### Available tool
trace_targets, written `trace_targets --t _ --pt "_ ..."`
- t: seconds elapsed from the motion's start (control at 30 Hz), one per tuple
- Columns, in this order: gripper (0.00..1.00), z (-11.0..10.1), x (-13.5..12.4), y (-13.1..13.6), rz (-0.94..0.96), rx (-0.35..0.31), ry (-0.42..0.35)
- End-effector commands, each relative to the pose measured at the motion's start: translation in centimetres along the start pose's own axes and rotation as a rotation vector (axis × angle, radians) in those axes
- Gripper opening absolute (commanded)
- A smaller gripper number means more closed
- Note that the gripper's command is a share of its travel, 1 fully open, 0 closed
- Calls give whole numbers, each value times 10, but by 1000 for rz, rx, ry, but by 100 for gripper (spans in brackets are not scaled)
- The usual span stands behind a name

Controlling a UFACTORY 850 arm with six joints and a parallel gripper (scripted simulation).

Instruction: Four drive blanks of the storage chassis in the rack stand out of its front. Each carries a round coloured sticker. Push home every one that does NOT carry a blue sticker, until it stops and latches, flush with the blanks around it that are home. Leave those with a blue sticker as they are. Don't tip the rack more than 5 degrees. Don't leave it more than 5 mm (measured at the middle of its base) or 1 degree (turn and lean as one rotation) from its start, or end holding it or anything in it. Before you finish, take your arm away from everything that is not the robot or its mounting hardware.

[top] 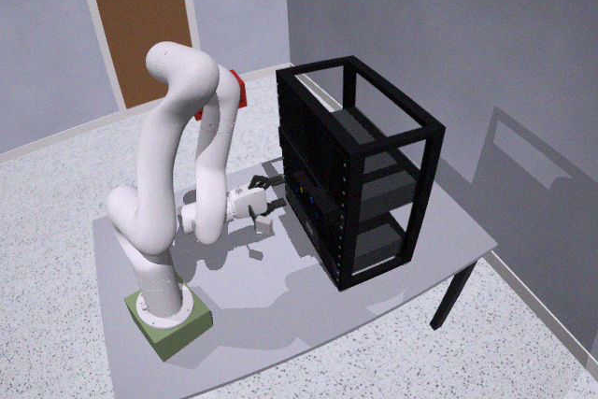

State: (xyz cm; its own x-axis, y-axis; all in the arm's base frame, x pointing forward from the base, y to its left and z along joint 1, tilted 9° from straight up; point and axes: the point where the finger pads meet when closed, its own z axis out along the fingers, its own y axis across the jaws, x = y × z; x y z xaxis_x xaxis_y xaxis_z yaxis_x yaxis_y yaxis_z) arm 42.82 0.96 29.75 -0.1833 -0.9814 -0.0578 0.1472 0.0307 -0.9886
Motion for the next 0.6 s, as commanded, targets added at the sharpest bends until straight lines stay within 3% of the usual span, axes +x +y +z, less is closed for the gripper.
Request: trace_targets --t 0.0,0.47,0.57 --pt "100 0 4 -1 0 1 0" --pt "100 0 74 -20 0 1 0" --pt "100 0 79 -21 0 1 0"
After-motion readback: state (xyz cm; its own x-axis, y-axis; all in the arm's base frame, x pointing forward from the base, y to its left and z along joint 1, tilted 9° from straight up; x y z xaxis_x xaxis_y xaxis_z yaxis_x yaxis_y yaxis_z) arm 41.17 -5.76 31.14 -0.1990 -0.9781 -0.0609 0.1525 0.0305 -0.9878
